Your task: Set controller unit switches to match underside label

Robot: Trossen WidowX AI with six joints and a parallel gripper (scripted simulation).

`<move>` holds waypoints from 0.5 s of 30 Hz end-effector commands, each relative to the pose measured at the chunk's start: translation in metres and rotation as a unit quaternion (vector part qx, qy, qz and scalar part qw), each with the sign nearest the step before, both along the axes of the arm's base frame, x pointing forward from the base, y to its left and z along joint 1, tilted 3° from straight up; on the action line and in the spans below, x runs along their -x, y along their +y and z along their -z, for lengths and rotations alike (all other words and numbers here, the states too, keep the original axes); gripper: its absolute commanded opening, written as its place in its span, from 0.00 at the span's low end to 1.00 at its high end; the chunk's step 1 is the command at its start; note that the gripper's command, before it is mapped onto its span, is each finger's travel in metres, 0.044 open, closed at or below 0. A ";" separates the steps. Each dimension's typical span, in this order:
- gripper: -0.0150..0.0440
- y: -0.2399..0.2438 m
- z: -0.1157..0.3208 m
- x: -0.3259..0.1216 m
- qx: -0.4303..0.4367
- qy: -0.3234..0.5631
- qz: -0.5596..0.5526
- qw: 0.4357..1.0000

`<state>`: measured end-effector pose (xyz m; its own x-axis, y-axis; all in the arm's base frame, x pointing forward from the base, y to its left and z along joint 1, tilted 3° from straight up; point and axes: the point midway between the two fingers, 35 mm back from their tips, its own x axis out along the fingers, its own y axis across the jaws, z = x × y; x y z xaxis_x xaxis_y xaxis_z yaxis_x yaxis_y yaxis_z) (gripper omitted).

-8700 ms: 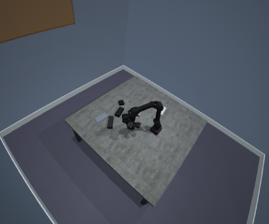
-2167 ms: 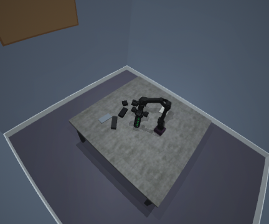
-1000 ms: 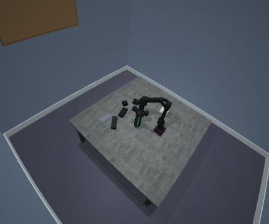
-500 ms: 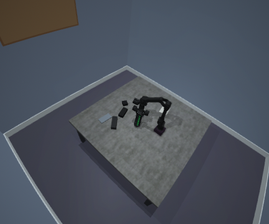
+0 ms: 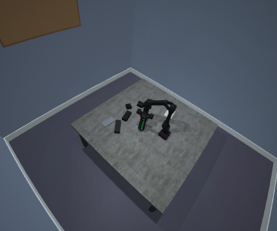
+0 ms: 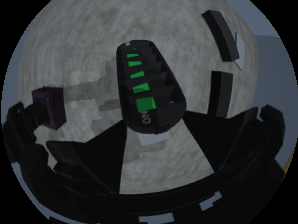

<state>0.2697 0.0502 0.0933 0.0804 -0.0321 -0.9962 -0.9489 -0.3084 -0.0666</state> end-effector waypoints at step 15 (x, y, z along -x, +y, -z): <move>0.83 -0.009 0.017 0.002 -0.001 0.015 -0.005 1.000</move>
<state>0.2730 0.0413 0.0858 0.0815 -0.0357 -0.9960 -0.9492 -0.3075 -0.0667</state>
